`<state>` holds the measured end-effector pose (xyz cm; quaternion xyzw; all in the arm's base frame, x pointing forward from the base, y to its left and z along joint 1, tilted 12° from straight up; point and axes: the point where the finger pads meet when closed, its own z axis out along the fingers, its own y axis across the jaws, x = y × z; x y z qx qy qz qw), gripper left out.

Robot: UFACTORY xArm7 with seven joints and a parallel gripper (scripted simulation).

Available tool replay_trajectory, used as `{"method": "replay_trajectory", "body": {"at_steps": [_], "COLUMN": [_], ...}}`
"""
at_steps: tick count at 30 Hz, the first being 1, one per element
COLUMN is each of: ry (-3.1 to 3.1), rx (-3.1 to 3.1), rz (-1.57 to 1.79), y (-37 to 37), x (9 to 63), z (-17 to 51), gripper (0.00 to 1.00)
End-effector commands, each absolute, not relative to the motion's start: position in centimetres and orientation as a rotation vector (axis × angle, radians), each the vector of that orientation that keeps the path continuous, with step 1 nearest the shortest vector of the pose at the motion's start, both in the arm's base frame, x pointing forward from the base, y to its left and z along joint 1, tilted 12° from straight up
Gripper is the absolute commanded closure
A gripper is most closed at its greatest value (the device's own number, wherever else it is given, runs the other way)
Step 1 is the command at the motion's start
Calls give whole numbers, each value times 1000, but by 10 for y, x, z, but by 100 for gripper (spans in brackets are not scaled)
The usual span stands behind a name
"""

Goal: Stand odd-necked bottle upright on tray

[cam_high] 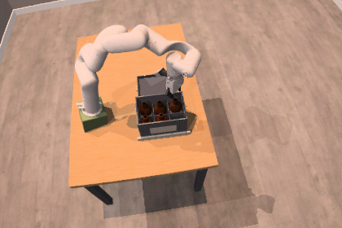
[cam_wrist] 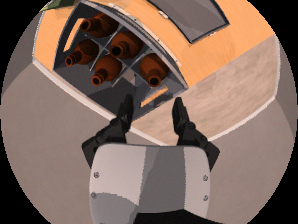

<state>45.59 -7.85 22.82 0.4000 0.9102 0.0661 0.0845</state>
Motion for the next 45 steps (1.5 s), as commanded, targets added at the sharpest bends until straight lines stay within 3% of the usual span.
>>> {"method": "replay_trajectory", "body": {"at_steps": [1, 45], "ry": [2712, 2712], "rx": [1193, 1192], "rz": [198, 198], "y": [-79, -77], "x": [456, 466], "z": [229, 189], "gripper": [35, 35]}}
